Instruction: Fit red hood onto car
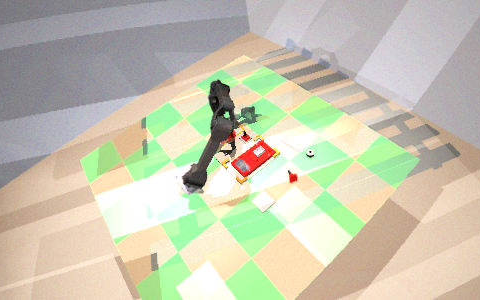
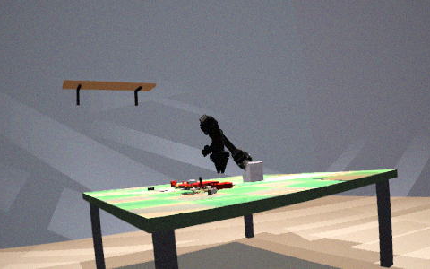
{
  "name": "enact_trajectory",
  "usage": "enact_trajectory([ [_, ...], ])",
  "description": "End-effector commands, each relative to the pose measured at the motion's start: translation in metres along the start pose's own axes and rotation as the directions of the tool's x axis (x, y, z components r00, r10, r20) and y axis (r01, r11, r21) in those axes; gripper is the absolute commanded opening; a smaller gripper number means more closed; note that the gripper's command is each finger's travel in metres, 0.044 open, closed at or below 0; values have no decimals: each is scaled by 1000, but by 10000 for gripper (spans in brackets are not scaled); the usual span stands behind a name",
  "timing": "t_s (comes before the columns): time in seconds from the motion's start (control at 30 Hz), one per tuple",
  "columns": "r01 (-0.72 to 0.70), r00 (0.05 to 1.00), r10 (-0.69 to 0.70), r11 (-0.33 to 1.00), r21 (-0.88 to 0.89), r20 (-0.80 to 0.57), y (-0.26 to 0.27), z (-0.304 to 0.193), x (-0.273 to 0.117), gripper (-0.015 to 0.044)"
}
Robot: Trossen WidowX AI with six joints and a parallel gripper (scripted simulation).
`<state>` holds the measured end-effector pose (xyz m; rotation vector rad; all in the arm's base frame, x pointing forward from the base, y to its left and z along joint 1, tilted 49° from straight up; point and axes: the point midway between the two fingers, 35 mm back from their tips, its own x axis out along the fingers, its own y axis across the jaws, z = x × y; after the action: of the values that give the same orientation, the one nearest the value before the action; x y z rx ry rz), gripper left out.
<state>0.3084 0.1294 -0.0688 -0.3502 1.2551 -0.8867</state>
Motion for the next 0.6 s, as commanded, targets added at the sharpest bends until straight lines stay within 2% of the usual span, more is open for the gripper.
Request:
enact_trajectory([
  [0.0,10,1000,-10,1000,-9,-1,-1,-2,6,440],
  [0.57,10,1000,-10,1000,-9,-1,-2,-1,18,440],
])
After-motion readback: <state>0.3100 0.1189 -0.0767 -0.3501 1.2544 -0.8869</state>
